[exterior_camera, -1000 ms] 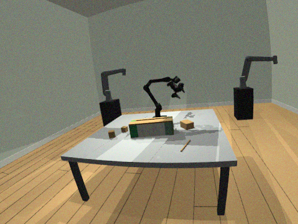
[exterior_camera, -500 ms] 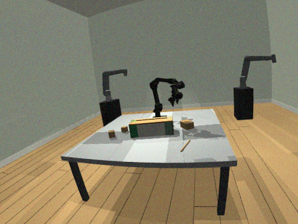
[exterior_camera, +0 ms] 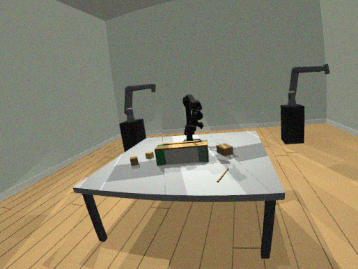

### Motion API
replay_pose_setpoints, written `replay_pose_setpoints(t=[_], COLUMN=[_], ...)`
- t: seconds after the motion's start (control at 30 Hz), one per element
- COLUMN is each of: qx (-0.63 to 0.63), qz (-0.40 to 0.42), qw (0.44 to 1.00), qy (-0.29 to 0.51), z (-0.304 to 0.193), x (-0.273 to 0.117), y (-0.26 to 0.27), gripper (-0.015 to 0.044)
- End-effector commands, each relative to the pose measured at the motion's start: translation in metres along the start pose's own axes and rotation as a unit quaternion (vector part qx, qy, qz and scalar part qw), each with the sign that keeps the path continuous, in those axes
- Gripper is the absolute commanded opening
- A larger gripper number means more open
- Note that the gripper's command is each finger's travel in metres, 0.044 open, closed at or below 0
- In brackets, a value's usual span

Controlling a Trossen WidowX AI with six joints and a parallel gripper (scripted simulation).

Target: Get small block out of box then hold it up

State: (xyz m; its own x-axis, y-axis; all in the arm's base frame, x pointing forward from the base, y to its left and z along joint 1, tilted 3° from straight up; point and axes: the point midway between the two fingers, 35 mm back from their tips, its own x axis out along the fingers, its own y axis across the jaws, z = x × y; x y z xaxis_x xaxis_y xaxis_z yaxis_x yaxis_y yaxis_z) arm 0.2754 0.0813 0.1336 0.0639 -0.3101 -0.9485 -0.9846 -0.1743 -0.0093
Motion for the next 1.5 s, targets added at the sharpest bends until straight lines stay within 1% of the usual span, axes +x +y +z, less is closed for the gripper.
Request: replay_pose_setpoints(t=[0.0, 0.2, 1.47], qx=[0.007, 0.007, 0.007], qz=[0.022, 0.022, 0.022], qw=[1.000, 1.000, 1.000], qy=[-0.008, -0.008, -0.008], z=[-0.007, -0.005, 0.025], x=[0.006, 0.010, 0.065], y=[0.000, 0.000, 0.003], gripper=[0.0400, 0.0400, 0.0400])
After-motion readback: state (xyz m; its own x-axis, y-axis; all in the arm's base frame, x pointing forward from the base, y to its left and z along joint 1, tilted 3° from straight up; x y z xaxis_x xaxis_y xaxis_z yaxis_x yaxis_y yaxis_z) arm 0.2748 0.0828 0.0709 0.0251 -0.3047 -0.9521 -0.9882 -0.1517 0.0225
